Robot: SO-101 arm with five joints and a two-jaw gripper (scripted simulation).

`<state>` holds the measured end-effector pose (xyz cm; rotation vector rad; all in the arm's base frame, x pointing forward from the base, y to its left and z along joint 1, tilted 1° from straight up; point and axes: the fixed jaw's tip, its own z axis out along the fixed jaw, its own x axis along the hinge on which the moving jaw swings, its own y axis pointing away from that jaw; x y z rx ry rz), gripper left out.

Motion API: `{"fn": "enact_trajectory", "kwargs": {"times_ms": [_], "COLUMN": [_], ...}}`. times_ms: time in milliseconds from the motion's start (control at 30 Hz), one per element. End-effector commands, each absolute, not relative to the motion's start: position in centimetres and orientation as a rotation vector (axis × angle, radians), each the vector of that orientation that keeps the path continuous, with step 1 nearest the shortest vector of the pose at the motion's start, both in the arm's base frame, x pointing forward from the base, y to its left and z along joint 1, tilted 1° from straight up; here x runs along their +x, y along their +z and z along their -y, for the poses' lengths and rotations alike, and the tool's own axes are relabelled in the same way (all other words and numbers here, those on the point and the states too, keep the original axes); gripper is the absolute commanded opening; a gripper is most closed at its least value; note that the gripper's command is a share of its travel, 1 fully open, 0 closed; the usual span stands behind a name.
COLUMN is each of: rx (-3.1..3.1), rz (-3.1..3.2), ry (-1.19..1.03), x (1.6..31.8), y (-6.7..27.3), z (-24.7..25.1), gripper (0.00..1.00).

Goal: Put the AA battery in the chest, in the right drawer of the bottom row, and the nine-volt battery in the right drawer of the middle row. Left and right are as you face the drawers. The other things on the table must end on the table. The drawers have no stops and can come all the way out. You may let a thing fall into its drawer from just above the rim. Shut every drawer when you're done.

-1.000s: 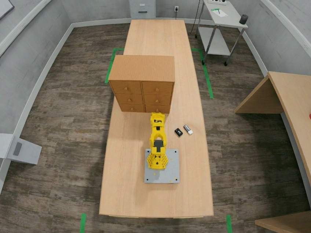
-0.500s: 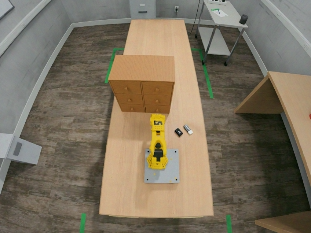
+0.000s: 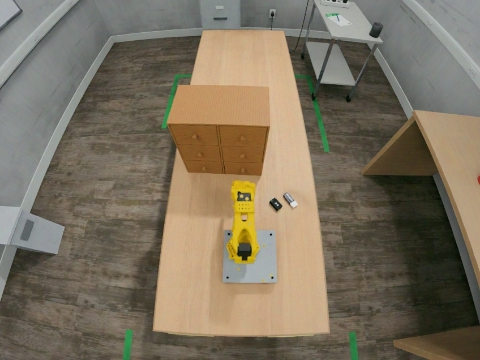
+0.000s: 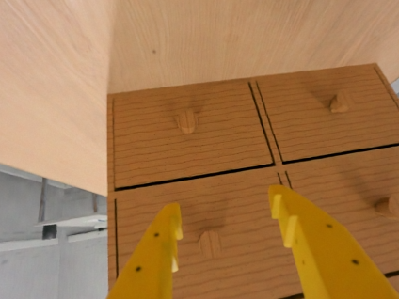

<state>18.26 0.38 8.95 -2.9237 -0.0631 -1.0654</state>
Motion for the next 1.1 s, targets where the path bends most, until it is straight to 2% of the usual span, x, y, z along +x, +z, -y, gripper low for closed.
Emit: {"fn": "enact_trajectory", "kwargs": {"times_ms": [0, 1067], "rx": [-2.909, -2.910], "rz": [0.062, 0.062], "ry": [-1.078, -1.074], "x": [17.16, 16.88], "y": [10.03, 10.12], "z": [-0.52, -0.51], "gripper": [0.21, 0.21]}}
